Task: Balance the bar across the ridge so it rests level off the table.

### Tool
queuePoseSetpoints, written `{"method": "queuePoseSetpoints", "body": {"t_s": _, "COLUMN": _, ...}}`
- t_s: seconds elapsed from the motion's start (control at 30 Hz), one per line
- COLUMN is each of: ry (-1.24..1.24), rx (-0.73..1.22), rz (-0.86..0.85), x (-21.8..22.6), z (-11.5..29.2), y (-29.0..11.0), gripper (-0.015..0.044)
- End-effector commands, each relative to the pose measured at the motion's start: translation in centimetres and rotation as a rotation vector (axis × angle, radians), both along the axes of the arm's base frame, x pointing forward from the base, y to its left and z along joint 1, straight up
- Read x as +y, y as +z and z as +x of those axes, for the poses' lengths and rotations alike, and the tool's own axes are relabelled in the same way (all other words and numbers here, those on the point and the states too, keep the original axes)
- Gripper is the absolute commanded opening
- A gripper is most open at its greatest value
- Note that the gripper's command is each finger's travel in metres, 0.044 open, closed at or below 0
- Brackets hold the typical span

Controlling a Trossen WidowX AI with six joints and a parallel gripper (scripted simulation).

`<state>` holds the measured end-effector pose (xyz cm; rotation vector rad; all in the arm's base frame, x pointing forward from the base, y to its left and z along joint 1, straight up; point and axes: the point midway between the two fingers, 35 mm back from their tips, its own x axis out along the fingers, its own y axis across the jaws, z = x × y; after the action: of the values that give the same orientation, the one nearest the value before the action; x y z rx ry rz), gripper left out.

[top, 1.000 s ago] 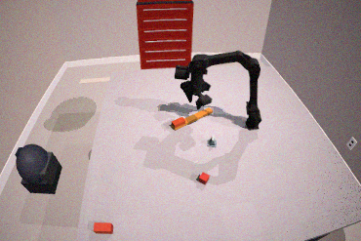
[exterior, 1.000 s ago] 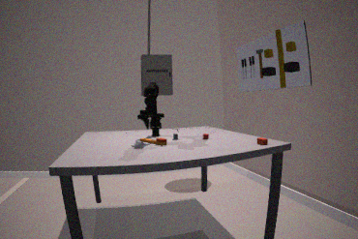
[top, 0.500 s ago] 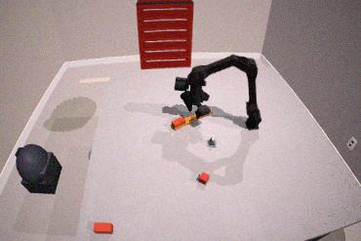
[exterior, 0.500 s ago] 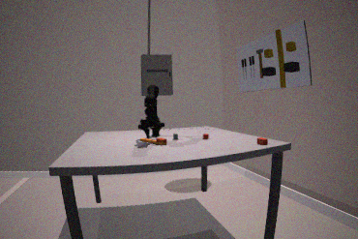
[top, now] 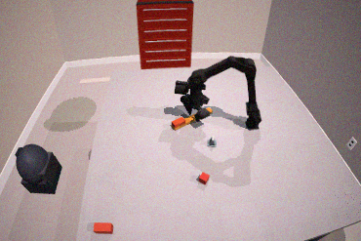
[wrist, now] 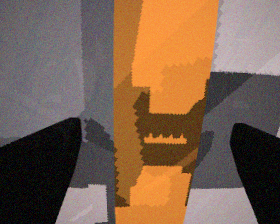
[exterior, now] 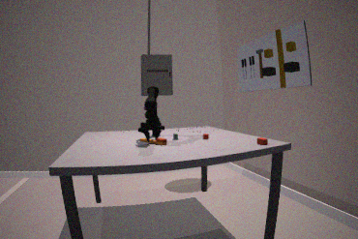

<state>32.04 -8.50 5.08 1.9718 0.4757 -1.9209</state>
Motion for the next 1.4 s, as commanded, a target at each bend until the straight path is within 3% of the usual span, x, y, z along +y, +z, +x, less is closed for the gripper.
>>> {"method": "queuePoseSetpoints", "body": {"t_s": 0.0, "ry": -0.003, "rx": 0.001, "rz": -0.005, "x": -0.1, "z": 0.0, "y": -0.3, "gripper": 0.0315}}
{"method": "queuePoseSetpoints", "body": {"t_s": 0.3, "ry": -0.003, "rx": 0.001, "rz": -0.005, "x": -0.1, "z": 0.0, "y": -0.3, "gripper": 0.0315}}
{"method": "queuePoseSetpoints", "body": {"t_s": 0.5, "ry": 0.0, "rx": 0.001, "rz": 0.0, "x": 0.0, "z": 0.0, "y": -0.2, "gripper": 0.0157}}
{"method": "queuePoseSetpoints", "body": {"t_s": 0.77, "ry": 0.0, "rx": 0.001, "rz": 0.0, "x": 0.0, "z": 0.0, "y": -0.2, "gripper": 0.0104}}
{"method": "queuePoseSetpoints", "body": {"t_s": 0.9, "ry": 0.0, "rx": 0.001, "rz": 0.0, "x": 0.0, "z": 0.1, "y": 0.4, "gripper": 0.0}}
{"method": "queuePoseSetpoints", "body": {"t_s": 1.37, "ry": -0.001, "rx": 0.0, "rz": -0.002, "x": -0.1, "z": 0.3, "y": 3.9, "gripper": 0.0}}
